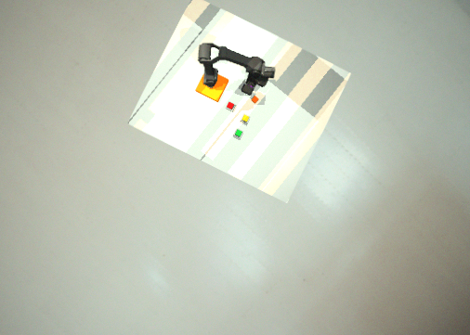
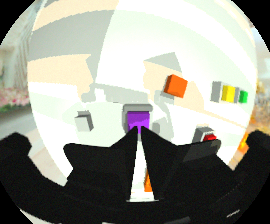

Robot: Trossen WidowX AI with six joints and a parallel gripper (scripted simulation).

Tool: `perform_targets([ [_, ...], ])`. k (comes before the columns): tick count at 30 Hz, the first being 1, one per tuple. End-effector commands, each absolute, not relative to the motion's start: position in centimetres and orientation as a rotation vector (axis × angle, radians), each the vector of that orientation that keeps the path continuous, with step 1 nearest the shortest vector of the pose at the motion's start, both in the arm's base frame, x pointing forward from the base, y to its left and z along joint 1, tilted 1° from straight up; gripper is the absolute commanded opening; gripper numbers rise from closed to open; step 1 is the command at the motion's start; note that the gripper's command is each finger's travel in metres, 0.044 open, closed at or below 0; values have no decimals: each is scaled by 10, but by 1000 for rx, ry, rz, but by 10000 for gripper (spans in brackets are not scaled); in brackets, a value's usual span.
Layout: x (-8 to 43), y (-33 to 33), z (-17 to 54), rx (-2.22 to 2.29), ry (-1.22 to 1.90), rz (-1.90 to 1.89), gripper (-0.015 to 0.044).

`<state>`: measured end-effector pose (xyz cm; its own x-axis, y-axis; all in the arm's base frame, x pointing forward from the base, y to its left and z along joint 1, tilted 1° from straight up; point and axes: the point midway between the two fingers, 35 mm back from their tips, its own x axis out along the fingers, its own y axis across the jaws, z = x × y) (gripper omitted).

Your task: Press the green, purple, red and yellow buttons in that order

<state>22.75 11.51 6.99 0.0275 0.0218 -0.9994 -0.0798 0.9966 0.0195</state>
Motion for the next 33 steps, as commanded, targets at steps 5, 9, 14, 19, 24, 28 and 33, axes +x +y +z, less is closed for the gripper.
perform_targets([
  [5,228,115,55,-43,1543,75,20],
  [9,227,115,49,-43,1543,75,20],
  [14,227,115,46,-43,1543,75,20],
  [19,227,115,46,-43,1543,75,20],
  [24,227,115,46,-43,1543,75,20],
  [28,227,115,46,-43,1543,75,20],
  [33,228,115,57,-45,1542,77,20],
])
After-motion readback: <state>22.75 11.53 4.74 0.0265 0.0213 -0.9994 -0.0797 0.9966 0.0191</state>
